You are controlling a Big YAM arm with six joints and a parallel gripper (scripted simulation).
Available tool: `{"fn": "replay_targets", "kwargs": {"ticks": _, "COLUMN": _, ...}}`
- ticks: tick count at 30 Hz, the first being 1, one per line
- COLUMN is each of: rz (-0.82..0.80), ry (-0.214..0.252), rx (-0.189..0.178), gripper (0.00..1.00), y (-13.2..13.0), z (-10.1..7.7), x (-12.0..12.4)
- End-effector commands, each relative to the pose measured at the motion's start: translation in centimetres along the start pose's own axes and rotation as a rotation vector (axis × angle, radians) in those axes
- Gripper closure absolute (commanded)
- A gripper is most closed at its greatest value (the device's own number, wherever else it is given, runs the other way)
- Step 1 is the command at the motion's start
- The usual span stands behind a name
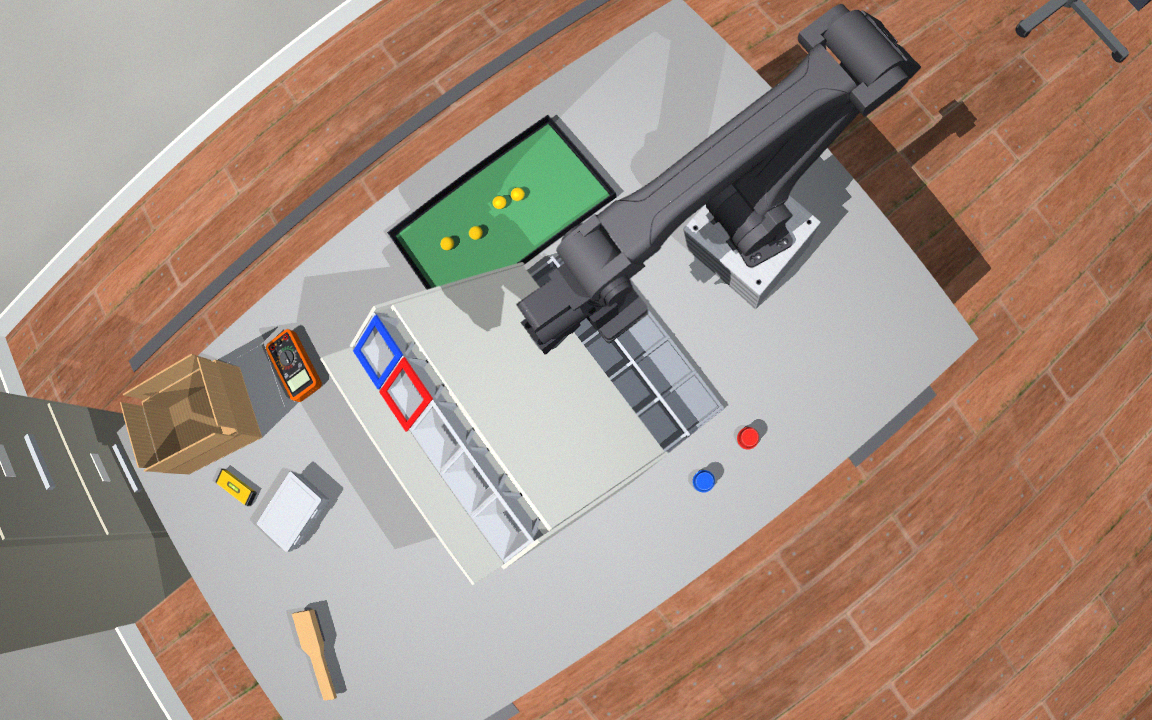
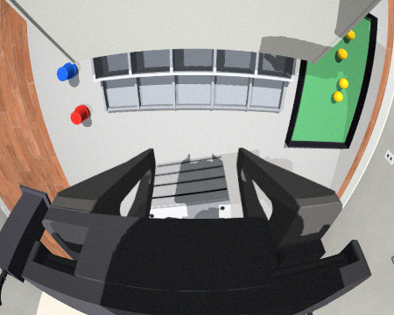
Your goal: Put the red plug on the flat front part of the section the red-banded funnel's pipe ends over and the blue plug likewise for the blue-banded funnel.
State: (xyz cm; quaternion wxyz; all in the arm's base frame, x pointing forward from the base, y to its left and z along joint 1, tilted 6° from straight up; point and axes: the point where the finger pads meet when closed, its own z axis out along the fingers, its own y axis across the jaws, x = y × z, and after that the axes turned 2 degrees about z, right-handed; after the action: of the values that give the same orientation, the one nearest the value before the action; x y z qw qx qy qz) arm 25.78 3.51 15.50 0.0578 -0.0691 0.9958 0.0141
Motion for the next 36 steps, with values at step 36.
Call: {"fn": "replay_targets", "kwargs": {"ticks": 36, "rz": 0.001, "ry": -0.015, "rx": -0.002, "gripper": 0.20, "y": 0.03, "z": -0.43, "x": -0.43}}
